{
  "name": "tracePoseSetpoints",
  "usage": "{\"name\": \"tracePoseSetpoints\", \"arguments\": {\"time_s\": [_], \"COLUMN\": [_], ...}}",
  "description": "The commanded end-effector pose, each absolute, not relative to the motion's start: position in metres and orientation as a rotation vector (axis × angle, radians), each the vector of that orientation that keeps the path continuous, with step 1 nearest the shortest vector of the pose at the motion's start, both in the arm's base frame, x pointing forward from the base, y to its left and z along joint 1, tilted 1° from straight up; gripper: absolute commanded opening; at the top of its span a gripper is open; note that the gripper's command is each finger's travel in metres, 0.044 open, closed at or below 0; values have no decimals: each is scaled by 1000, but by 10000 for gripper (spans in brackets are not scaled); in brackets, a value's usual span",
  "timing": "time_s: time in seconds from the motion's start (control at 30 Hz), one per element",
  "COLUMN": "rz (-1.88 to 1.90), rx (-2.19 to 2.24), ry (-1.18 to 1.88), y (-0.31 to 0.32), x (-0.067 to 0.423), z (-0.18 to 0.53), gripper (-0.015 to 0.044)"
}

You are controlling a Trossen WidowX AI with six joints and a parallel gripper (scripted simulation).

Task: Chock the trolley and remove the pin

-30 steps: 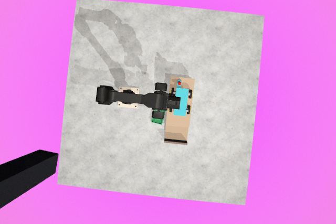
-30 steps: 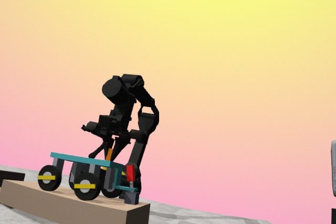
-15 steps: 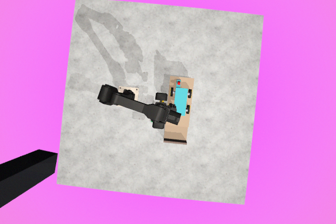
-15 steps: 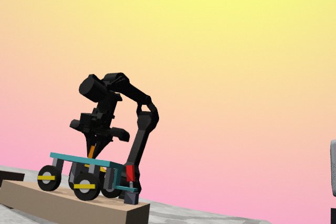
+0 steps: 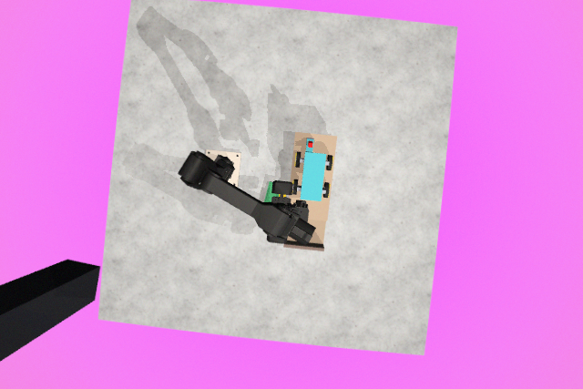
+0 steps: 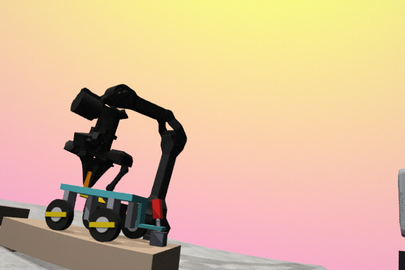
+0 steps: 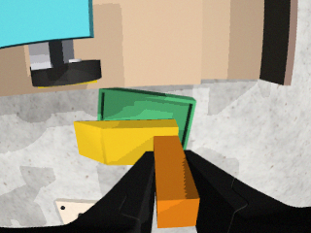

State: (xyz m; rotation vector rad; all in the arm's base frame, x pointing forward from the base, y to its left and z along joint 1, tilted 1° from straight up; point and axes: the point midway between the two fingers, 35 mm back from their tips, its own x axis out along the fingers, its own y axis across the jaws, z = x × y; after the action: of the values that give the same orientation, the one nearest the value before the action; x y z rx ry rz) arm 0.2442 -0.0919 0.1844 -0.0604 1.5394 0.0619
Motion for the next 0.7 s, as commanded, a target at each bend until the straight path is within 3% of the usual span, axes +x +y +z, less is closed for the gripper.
{"name": "tracePoseSetpoints", "arguments": {"time_s": [0.0,0.67], "rz": [65,146], "rx": [-62,17], "ry": [1531,1532], "y": [-108,-131], "x": [251,270], "z": [185,182], "gripper": [0,0]}}
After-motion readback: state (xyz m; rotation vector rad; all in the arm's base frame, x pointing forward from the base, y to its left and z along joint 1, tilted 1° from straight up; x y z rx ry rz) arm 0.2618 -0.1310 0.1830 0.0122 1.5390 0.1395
